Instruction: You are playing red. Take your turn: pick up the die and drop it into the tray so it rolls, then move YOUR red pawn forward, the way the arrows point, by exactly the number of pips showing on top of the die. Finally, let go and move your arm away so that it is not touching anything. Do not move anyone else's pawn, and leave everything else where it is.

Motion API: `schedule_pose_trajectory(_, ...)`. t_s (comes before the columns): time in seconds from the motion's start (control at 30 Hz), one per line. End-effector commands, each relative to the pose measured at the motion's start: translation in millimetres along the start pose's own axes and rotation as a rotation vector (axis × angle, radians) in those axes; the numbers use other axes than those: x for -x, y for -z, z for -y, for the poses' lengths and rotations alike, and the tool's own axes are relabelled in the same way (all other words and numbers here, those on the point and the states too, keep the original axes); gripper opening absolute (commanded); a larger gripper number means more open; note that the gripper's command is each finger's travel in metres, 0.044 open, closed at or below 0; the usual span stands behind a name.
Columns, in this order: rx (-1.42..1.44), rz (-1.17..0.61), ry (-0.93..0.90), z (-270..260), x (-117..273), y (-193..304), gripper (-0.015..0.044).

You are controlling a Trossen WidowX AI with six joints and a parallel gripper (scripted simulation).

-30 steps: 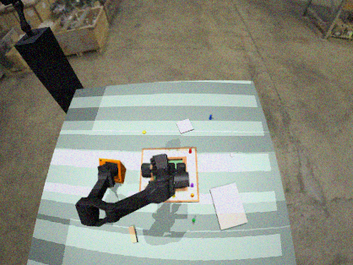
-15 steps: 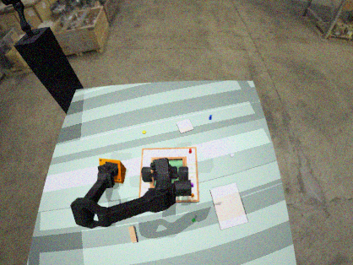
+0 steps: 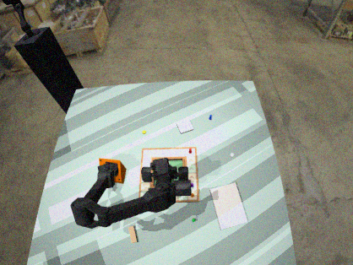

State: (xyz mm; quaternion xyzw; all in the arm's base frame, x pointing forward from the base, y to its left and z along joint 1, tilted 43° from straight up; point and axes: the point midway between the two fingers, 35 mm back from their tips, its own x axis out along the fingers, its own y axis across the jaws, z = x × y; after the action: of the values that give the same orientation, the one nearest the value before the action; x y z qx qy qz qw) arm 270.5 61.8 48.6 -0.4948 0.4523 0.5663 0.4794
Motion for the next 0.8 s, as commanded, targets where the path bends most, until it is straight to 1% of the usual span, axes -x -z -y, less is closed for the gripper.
schedule_pose_trajectory(0.0,0.000,0.000,0.001,0.4,0.0,0.0,0.0184)
schedule_pose_trajectory(0.07,0.000,0.001,0.001,0.6,2.1,-2.4,0.0236)
schedule_pose_trajectory(0.17,0.004,0.007,-0.002,0.3,24.3,-27.9,0.0315)
schedule_pose_trajectory(0.33,0.001,-0.009,-0.009,-0.3,24.6,-29.8,0.0440)
schedule_pose_trajectory(0.4,-0.021,-0.141,-0.053,-3.2,11.8,-25.7,0.0440)
schedule_pose_trajectory(0.47,-0.038,-0.359,-0.087,-6.0,-3.5,-19.4,0.0440)
schedule_pose_trajectory(0.57,-0.021,-0.690,-0.053,-4.1,-16.2,-14.4,0.0440)
schedule_pose_trajectory(0.6,-0.008,-0.774,-0.027,-2.2,-17.9,-14.6,0.0440)
schedule_pose_trajectory(0.63,0.002,-0.824,-0.008,-0.9,-18.6,-15.2,0.0440)
schedule_pose_trajectory(0.73,0.005,-0.840,-0.001,-0.4,-18.8,-15.4,0.0440)
schedule_pose_trajectory(0.77,0.001,-0.750,-0.046,-5.2,-20.9,-16.1,0.0440)
